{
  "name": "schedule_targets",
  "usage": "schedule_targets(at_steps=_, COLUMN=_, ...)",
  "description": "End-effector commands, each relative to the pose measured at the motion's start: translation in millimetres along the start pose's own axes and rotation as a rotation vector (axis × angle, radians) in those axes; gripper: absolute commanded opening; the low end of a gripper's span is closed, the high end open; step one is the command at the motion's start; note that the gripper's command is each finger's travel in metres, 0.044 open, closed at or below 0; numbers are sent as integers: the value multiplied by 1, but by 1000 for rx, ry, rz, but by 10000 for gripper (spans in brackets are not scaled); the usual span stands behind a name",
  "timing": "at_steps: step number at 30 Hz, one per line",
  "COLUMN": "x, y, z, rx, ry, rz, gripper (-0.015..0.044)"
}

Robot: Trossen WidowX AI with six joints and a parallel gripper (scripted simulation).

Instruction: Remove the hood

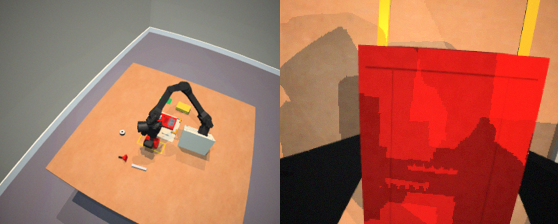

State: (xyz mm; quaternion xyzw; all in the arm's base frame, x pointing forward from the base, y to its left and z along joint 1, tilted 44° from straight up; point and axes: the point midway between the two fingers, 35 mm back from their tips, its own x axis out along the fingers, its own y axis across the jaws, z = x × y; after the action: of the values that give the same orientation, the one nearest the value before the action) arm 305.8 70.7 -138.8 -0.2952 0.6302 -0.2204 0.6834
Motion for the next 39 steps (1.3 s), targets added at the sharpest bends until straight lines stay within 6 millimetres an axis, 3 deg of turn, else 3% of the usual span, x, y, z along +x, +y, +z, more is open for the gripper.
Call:
schedule_targets(at_steps=1, x=2, y=0, z=0, rx=-6, ry=-1, rz=-4, gripper=0)
schedule_targets(at_steps=39, x=20, y=-1, z=0, rx=-6, ry=-1, rz=-5, gripper=0)
